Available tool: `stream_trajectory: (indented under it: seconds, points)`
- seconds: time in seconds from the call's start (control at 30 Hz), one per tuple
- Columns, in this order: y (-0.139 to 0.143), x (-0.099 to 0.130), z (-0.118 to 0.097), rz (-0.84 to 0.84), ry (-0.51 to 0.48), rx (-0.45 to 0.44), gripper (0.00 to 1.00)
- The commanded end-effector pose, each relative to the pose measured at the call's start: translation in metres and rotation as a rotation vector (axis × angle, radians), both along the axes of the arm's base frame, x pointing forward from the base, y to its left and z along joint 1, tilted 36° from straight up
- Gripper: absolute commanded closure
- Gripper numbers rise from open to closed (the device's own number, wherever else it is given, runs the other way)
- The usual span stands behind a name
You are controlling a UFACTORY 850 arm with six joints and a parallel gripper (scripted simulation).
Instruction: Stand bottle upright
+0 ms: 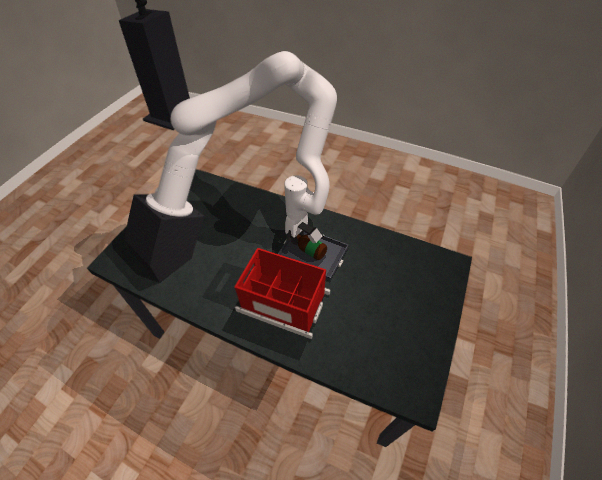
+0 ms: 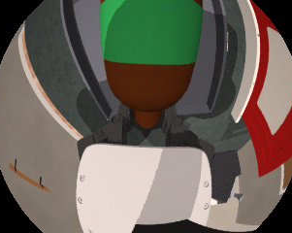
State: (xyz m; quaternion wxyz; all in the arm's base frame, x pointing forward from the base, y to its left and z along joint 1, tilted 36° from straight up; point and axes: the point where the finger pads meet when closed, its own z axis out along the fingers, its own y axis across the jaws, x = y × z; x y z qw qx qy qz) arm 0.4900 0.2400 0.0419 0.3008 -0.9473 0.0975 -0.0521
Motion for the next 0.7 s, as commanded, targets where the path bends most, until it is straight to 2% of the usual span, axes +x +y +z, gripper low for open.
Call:
stream_trajectory:
  seconds: [0.0, 0.67]
  points:
    - [-0.002, 0.0, 0.003, -0.001, -0.001, 0.0, 1.0]
    - [-0.015, -0.003, 0.022, -0.001, -0.001, 0.0, 1.0]
